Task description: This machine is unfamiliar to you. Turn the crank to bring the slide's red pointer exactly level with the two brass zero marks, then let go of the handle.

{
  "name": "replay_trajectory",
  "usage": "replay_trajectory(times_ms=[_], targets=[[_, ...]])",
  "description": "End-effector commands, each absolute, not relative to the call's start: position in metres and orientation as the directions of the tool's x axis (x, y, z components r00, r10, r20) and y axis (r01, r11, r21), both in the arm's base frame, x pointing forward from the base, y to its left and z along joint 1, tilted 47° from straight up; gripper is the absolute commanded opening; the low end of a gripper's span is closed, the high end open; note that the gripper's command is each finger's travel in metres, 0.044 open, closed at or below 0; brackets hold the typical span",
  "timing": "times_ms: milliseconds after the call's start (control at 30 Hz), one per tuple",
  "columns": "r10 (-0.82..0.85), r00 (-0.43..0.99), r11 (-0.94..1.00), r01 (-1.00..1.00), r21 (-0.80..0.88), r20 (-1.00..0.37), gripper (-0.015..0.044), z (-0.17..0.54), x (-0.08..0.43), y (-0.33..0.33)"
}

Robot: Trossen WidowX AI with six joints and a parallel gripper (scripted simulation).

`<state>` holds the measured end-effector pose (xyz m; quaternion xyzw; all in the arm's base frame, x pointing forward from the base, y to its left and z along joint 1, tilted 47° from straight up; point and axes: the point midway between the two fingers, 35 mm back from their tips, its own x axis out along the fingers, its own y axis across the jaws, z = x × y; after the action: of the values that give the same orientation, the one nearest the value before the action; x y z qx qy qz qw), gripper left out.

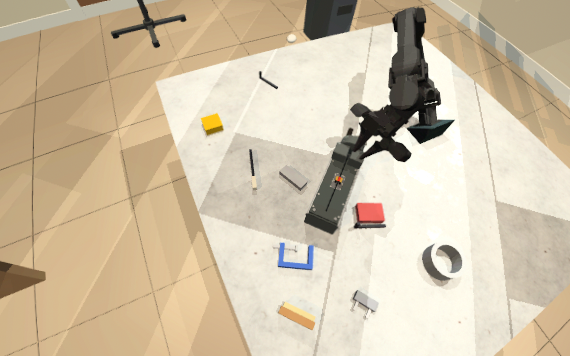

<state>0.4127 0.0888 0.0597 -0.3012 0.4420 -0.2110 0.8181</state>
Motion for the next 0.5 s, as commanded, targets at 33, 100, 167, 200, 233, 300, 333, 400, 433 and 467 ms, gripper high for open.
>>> replay_trajectory(times_ms=[33,100,167,200,233,300,333,400,433,467], targets=[[-0.612,0.52,0.729,0.079,-0.68,-0.596,0.0236,0.0598,0.4127,0.0888],[-0.612,0.52,0.729,0.079,-0.68,-0.596,0.0289,0.0598,0.4127,0.0888],[-0.612,0.52,0.729,0.079,-0.68,-0.596,0.0341,0.0598,0.4127,0.0888],[-0.612,0.52,0.729,0.079,-0.68,-0.596,0.0367,0.0598,0.4127,0.0888],[-0.612,0.52,0.729,0.079,-0.68,-0.596,0.0394,0.0598,0.4127,0.0888],[-0.612,0.52,0.729,0.079,-0.68,-0.596,0.044,0.0598,0.4127,0.0888],[-0.612,0.52,0.729,0.079,-0.68,-0.596,0.044,0.0598,0.4127,0.0888],[-0.612,0.52,0.729,0.079,-0.68,-0.596,0.0387,0.0598,0.4127,0.0888],[-0.612,0.52,0.729,0.079,-0.68,-0.596,0.0361,0.0598,0.4127,0.0888],[-0.612,0.52,0.729,0.079,-0.68,-0.596,0.0335,0.0598,0.4127,0.0888]])
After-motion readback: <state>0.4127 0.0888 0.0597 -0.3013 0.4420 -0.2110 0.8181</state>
